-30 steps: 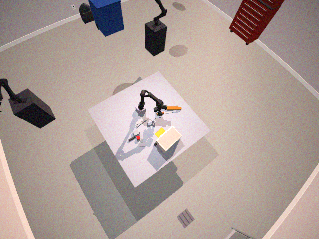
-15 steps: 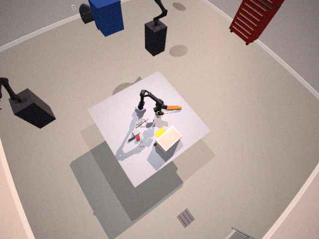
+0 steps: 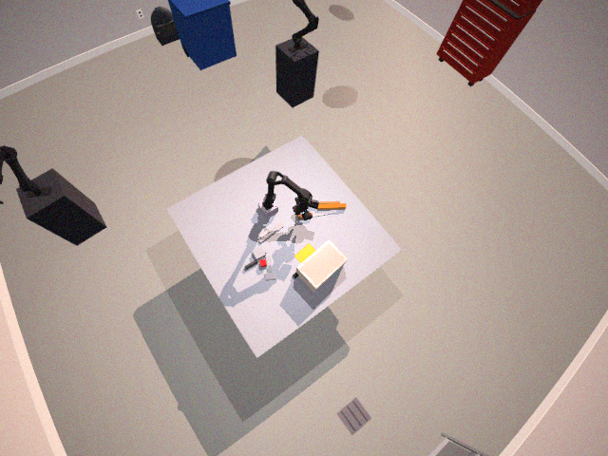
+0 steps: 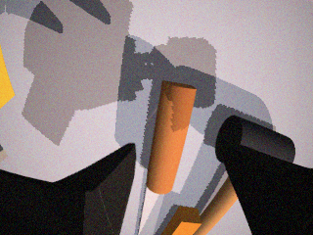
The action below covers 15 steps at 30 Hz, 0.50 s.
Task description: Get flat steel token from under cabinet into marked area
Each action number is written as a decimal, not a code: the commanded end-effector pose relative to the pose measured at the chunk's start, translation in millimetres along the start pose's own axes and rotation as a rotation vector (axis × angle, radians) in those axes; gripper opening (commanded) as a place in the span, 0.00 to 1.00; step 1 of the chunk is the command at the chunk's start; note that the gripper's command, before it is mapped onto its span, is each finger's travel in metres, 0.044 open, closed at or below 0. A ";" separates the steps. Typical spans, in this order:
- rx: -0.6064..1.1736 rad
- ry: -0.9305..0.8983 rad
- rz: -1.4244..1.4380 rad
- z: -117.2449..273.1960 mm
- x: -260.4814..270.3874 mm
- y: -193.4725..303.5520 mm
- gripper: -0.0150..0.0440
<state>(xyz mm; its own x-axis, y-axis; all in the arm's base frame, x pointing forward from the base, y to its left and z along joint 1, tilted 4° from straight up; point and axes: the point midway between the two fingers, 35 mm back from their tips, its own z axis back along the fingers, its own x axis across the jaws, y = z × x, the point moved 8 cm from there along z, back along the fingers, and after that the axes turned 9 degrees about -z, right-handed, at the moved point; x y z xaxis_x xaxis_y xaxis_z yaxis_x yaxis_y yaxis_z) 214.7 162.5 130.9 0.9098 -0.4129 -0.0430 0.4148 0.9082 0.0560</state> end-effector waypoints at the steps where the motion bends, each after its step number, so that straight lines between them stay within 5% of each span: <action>1: -0.001 0.001 0.034 0.3 -0.1 -0.2 0.71; 15: -0.001 0.001 0.146 0.3 0.0 -0.1 0.71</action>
<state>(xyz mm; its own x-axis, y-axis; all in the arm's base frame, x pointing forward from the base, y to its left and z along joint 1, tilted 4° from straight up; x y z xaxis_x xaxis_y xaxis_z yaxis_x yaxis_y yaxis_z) 214.8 162.6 131.1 0.9527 -0.3017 -0.0358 0.3034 0.9509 0.0612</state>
